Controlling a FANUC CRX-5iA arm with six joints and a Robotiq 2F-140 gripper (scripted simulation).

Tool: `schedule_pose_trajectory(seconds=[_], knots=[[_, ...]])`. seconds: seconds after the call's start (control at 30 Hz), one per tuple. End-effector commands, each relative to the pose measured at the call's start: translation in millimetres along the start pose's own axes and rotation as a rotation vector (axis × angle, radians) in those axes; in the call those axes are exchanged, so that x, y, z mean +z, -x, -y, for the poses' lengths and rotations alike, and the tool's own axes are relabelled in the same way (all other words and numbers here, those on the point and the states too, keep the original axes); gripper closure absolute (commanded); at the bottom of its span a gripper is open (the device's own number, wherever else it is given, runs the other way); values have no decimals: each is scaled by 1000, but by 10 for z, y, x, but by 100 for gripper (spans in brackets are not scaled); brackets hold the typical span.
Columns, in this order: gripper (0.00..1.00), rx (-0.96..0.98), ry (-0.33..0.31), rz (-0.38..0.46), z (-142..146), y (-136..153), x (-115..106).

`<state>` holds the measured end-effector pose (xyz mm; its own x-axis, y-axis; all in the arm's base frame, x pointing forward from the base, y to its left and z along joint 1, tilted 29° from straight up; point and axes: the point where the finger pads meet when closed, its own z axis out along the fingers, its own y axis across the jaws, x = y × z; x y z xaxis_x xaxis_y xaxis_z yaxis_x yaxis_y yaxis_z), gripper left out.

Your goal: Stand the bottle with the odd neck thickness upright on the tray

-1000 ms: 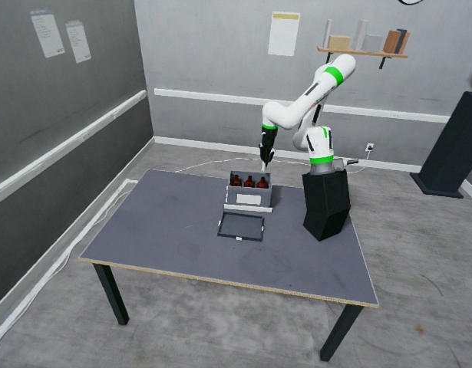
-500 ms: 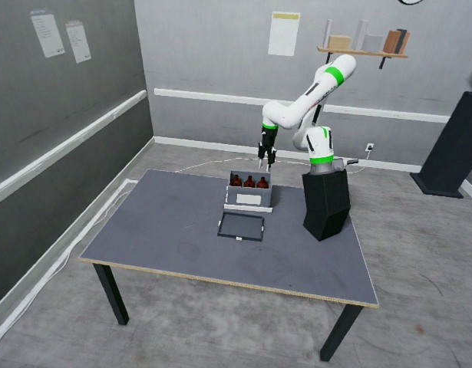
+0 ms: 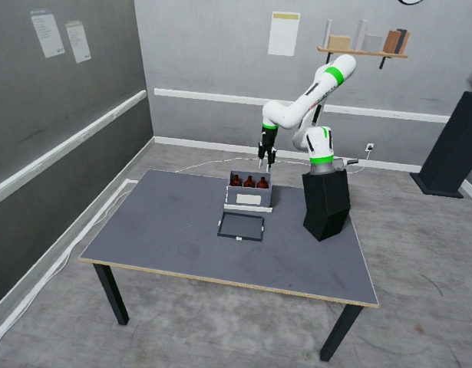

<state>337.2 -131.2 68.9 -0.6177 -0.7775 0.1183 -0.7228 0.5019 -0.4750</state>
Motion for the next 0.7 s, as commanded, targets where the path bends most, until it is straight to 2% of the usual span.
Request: schedule_pose_trajectory(seconds=[0.0, 0.67], knots=[[56, 0, -1, 1, 4, 3, -4], [56, 0, -1, 1, 4, 3, 51]])
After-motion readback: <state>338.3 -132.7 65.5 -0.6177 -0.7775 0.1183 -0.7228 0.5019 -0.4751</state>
